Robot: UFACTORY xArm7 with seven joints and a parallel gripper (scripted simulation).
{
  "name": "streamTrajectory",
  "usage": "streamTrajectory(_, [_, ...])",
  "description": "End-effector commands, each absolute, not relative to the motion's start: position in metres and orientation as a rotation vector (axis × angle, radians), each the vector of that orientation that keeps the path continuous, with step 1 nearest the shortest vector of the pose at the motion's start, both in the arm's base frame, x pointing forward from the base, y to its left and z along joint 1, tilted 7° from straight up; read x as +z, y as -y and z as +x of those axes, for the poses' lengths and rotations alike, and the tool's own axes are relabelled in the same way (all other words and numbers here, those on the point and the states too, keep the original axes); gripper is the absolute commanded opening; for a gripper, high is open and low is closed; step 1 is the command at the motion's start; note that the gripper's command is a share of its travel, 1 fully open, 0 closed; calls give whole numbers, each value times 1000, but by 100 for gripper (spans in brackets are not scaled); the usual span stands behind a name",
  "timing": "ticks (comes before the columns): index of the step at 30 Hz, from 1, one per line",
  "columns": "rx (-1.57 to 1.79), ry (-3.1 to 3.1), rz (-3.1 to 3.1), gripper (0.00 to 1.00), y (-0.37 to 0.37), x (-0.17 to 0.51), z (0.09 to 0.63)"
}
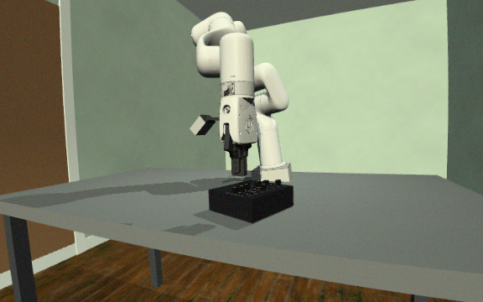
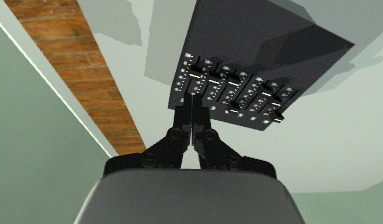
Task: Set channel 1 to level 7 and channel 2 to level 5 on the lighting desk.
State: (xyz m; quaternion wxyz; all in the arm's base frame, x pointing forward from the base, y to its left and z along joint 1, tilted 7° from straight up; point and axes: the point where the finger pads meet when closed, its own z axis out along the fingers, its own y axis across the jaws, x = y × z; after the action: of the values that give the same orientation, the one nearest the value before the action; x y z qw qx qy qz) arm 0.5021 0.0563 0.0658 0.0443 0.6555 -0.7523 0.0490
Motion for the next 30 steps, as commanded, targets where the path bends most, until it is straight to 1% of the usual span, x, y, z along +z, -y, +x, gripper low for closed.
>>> streamTrajectory(1, [115, 1991, 2294, 0, -48, 67, 498])
streamTrajectory(6, [102, 1722, 2483, 0, -38, 67, 491])
streamTrajectory(8, [102, 1722, 2483, 0, -38, 67, 491])
streamTrajectory(9, [88, 1553, 2583, 0, -37, 66, 489])
streamTrajectory(17, [71, 1097, 2783, 0, -26, 65, 478])
streamTrajectory(23, [55, 713, 2889, 0, -23, 66, 472])
streamTrajectory(25, [55, 713, 2889, 0, -23, 66, 472])
streamTrajectory(26, [43, 519, 2925, 0, -23, 66, 471])
streamTrajectory(30, [35, 290, 2949, 0, -23, 66, 469])
